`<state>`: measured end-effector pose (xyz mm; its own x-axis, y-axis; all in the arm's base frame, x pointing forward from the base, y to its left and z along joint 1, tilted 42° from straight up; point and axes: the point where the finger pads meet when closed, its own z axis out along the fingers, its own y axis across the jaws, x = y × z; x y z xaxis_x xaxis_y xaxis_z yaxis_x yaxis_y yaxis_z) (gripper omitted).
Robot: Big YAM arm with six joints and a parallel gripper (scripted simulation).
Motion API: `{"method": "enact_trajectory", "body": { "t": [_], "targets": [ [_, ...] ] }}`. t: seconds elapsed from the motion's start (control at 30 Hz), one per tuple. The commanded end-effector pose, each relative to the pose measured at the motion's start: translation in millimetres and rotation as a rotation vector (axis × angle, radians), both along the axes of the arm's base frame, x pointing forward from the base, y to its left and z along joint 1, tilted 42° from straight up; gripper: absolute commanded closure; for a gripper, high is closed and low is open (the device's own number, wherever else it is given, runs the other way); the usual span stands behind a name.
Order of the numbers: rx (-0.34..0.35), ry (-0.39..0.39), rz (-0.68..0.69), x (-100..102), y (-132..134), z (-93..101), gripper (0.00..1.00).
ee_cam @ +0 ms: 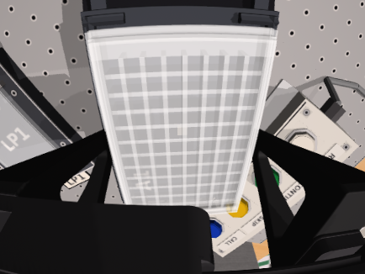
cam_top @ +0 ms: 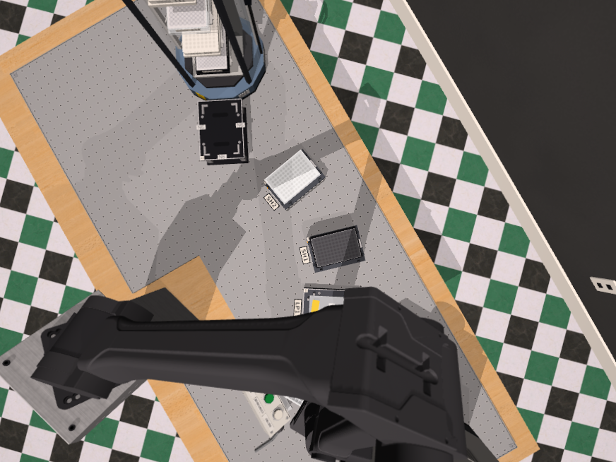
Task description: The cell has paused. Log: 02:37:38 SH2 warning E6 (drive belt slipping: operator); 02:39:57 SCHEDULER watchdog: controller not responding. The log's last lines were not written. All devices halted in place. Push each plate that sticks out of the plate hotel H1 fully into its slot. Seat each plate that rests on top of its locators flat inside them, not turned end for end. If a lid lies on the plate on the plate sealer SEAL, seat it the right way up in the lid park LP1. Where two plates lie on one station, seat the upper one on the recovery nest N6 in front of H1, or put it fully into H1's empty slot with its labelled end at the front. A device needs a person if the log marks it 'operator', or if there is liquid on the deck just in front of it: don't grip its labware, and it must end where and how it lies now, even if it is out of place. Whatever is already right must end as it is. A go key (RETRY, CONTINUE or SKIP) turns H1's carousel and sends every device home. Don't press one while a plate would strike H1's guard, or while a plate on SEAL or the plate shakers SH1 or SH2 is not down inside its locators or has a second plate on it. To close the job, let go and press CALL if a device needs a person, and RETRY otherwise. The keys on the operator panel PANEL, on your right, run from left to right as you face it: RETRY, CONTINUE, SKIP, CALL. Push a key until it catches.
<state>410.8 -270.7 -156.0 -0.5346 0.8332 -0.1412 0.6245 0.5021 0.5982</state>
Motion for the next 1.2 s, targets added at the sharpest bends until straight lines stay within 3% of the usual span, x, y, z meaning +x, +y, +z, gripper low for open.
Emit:
{"method": "enact_trajectory", "body": {
  "t": [0.0, 1.17],
  "targets": [
    [-0.011, -0.013, -0.01, 6.2, -4.4, 2.9, 0.16],
    [-0.006, -0.007, -0.011, 7.5, -1.6, -4.5, 0.16]
  ]
}}
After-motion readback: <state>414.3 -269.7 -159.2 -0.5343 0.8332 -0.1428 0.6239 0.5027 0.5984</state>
